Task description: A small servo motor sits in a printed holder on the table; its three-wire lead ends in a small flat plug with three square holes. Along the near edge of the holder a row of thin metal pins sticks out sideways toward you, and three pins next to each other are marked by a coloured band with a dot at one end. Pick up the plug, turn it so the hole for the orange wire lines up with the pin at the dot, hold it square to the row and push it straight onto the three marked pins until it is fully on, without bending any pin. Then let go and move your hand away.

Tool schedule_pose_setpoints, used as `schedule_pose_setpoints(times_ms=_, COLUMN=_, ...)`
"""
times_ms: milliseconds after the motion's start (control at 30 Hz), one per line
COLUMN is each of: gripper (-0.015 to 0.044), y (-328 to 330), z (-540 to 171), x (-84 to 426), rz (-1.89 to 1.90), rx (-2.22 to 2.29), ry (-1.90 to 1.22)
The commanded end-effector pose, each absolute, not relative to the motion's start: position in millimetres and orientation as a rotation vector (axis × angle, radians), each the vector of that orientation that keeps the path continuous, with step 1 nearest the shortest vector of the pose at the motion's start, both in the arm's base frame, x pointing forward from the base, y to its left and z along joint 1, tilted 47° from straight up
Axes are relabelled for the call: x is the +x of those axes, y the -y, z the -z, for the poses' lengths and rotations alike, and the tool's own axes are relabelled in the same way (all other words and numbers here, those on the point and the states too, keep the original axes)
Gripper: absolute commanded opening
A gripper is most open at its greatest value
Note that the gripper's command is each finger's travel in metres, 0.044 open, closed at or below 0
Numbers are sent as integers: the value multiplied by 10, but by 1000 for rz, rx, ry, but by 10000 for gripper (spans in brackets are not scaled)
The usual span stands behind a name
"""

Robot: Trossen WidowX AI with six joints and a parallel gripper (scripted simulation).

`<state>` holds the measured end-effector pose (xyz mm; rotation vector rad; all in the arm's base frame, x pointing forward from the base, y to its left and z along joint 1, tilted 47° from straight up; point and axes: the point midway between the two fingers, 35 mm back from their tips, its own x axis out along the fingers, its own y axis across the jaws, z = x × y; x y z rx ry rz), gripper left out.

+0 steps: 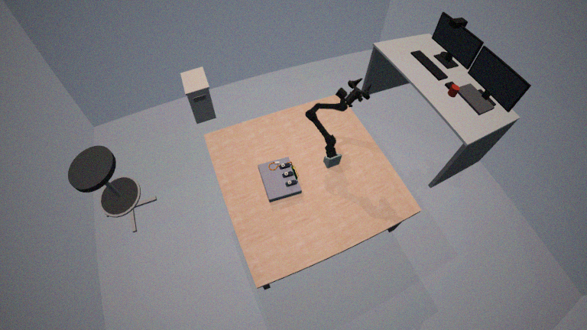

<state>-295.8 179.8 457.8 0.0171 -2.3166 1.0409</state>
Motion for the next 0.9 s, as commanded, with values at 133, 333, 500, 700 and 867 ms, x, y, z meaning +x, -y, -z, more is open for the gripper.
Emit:
schedule_pose_setpoints(times_ms=133, gripper=269, y=-1832, z=-4575, x=-2936, rz=-1048, rx=5, ry=2309)
schedule_pose_setpoints(times_ms=333, gripper=115, y=-1940, z=-4563, x=-2860, rz=-1069, rx=-34, ry=2284)
schedule_pose_setpoints(times_ms=500, gripper=115, y=-2045, z=-4543, x=-2784, rz=-1094, rx=-75, ry=2258)
schedule_pose_setpoints(times_ms=700, gripper=115, y=-2208, z=-4517, x=-2655, rz=-1125, rx=-136, ry=2213)
schedule_pose_setpoints(times_ms=867, gripper=115, y=-2349, z=-4495, x=-2531, rz=-1150, rx=-189, ry=2167)
